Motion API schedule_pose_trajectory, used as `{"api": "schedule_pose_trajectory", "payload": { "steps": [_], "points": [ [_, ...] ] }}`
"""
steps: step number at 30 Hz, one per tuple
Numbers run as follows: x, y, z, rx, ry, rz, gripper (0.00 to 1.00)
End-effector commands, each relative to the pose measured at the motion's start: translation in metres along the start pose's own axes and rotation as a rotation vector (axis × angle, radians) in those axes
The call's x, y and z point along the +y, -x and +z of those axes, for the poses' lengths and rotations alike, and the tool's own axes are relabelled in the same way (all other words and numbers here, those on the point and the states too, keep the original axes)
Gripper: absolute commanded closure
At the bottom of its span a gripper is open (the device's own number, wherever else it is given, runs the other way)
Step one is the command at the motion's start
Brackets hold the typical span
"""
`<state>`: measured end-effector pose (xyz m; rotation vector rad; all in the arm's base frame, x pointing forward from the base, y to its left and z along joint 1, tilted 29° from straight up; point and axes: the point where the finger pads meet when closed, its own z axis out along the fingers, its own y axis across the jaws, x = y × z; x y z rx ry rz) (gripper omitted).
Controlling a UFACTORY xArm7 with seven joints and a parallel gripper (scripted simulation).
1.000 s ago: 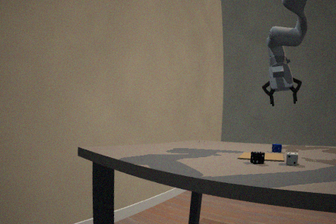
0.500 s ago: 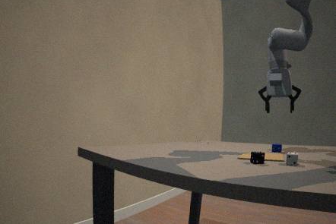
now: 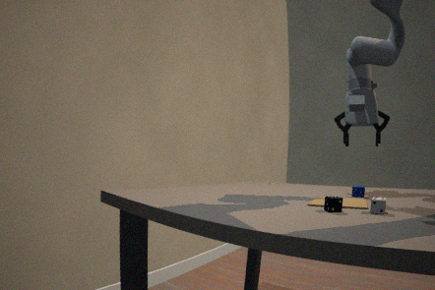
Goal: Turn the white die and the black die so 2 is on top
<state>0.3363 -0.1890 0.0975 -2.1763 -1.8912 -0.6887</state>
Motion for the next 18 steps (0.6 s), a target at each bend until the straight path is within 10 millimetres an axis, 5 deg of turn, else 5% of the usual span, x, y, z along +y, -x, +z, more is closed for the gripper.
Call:
{"api": "schedule_pose_trajectory", "payload": {
  "steps": [1, 18],
  "points": [
    [0.001, 0.001, 0.002, -0.002, 0.004, -0.001, 0.00],
    [0.003, 0.001, 0.092, -0.002, 0.004, -0.001, 0.00]
  ]
}}
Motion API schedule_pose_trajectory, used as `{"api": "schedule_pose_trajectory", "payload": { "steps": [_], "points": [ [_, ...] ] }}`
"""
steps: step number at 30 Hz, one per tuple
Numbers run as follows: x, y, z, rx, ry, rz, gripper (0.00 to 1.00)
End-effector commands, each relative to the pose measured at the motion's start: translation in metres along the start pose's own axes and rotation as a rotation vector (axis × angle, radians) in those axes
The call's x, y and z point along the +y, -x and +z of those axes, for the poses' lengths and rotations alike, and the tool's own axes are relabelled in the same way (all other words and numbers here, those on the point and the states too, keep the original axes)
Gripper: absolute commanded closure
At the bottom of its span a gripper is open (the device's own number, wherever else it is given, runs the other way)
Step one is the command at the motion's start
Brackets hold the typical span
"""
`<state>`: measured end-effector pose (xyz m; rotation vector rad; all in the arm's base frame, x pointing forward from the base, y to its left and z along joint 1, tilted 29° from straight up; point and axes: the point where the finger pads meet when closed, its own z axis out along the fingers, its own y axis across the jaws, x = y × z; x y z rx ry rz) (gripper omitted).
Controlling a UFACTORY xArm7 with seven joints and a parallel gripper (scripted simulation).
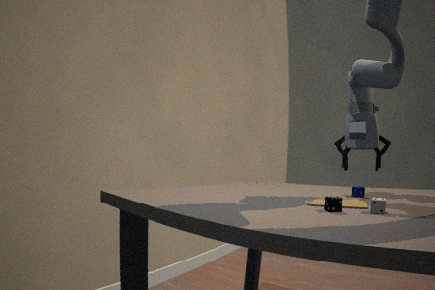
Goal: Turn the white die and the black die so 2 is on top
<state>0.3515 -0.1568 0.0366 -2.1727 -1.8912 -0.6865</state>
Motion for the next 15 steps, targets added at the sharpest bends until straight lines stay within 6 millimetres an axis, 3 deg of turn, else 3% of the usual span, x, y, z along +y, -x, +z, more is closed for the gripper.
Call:
{"api": "schedule_pose_trajectory", "payload": {
  "steps": [1, 15],
  "points": [
    [0.0045, 0.0033, 0.0245, -0.004, 0.007, 0.000, 0.00],
    [0.0046, 0.0033, 0.0281, -0.004, 0.007, 0.000, 0.00]
  ]
}}
